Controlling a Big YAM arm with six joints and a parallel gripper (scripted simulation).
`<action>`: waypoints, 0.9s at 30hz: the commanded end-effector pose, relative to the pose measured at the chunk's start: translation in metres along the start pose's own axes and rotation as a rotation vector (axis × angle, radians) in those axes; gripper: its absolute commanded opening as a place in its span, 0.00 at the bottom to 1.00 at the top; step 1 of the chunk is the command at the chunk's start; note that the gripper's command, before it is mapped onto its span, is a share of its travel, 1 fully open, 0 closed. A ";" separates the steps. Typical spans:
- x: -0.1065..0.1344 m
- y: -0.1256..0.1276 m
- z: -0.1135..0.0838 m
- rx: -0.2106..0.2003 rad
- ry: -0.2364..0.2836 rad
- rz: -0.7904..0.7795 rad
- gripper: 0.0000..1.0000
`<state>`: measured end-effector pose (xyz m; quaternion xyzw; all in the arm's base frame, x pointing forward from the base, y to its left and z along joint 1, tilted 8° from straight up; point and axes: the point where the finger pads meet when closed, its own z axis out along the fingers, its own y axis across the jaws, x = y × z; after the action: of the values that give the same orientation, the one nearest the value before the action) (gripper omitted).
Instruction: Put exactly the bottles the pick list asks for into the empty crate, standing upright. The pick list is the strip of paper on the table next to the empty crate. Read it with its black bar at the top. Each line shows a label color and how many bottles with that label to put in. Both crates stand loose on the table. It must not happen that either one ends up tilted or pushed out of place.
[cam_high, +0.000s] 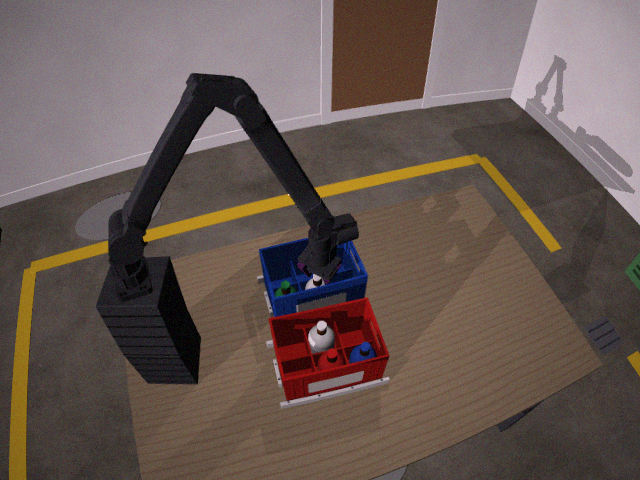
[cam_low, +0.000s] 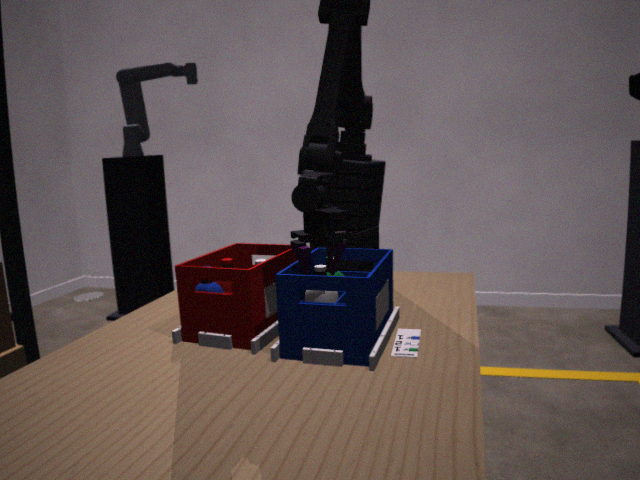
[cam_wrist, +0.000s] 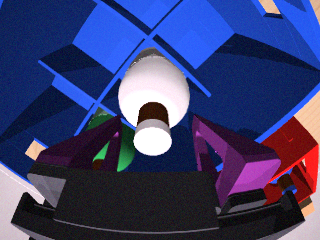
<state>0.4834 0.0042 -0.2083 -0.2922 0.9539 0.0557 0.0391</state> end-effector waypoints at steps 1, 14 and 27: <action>-0.009 -0.005 -0.005 0.017 -0.022 -0.002 0.61; -0.001 -0.006 -0.040 0.016 -0.017 0.000 0.61; -0.001 -0.006 -0.069 0.015 -0.017 0.000 0.61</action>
<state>0.4822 -0.0005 -0.1578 -0.2919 0.9539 0.0534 0.0452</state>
